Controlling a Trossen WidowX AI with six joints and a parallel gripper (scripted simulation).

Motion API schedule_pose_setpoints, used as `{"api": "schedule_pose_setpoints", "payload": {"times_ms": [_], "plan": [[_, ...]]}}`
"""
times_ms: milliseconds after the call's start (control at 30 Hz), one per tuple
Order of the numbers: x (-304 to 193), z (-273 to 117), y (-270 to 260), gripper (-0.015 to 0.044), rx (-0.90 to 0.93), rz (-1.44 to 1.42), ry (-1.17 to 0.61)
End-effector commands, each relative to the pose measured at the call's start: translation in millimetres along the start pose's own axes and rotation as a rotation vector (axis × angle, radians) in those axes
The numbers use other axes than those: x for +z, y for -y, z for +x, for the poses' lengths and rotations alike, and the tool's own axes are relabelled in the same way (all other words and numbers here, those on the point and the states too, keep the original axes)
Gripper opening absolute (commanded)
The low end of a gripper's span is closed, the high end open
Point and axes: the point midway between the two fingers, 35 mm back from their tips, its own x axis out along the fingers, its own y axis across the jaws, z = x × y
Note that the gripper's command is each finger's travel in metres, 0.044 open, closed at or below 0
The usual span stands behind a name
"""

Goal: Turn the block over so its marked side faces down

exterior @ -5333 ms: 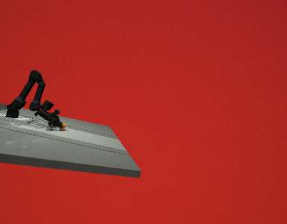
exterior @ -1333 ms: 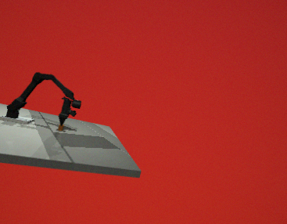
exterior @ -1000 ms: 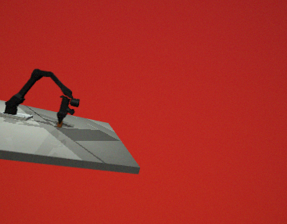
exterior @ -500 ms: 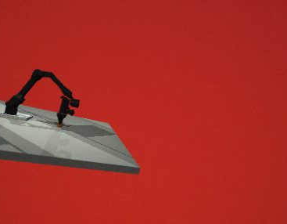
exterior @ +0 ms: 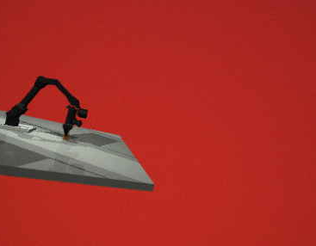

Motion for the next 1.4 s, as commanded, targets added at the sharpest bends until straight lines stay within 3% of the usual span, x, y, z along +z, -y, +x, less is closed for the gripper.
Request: {"api": "schedule_pose_setpoints", "payload": {"times_ms": [0, 100, 333, 1367], "plan": [[1.0, -13.7, 0.7, 0.0057, -0.004, 0.003, 0.004], [0.7, -27.8, 0.6, 0.0, -0.005, 0.003, 0.004], [1.1, -27.7, 0.7, 0.0, -0.004, 0.003, 0.026], [-1.9, -16.7, 1.2, 0.0, -0.005, 0.004, 0.49]]}}
